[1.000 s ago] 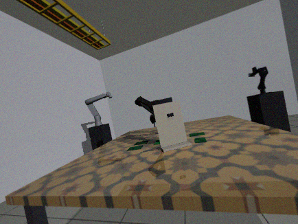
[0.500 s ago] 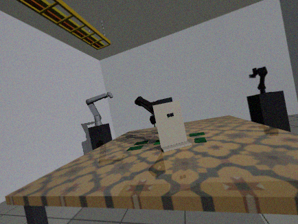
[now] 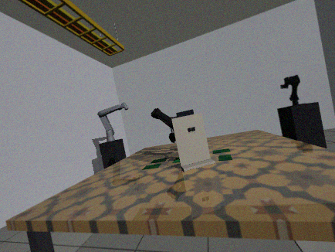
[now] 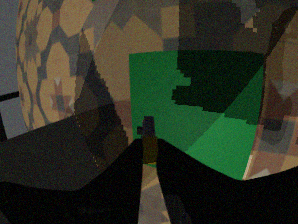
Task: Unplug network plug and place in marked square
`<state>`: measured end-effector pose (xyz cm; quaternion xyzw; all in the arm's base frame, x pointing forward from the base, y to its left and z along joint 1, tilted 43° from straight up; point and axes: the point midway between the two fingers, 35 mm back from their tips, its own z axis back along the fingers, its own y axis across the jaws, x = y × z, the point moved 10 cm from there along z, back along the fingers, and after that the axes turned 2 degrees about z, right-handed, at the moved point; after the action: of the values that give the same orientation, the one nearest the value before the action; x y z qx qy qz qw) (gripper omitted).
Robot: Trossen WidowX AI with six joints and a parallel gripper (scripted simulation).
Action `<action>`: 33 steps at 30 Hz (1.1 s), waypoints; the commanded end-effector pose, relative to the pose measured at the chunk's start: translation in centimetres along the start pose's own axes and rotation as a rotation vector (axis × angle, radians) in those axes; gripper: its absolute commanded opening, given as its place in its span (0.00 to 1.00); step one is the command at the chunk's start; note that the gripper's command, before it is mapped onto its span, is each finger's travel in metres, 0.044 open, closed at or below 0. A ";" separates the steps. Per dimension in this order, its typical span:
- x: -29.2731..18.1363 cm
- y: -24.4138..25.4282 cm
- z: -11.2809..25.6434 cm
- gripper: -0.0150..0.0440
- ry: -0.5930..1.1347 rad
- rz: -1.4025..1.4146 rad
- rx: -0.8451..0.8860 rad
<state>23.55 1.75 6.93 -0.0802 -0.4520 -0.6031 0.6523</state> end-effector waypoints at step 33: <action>0.2 -2.2 -2.6 0.25 0.000 0.011 -0.003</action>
<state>22.93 -0.53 4.73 -0.0831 -0.4524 -0.6011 0.6536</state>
